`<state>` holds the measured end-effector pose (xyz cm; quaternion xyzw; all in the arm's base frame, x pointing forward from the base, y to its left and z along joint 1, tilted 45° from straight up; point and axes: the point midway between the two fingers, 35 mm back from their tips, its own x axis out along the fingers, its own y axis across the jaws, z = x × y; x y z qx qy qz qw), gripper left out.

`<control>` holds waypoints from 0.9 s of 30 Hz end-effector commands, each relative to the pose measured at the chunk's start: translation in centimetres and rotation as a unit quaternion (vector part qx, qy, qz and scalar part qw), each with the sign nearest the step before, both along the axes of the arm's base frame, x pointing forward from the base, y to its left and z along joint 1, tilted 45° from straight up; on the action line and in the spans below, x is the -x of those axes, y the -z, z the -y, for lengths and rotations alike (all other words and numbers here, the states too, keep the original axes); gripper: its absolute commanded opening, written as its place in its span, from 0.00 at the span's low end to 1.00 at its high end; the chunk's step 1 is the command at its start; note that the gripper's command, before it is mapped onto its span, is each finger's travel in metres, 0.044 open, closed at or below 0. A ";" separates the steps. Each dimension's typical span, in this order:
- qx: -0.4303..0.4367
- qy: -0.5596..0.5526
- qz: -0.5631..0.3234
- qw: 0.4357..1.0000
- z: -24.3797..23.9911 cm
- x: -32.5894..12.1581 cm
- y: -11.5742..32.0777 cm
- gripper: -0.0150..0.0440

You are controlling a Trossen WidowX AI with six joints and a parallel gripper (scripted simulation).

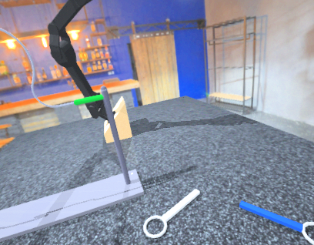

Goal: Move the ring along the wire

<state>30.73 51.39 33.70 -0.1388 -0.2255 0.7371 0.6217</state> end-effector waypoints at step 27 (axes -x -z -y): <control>0.000 0.424 0.061 0.904 29.6 -16.0 -10.5 0.53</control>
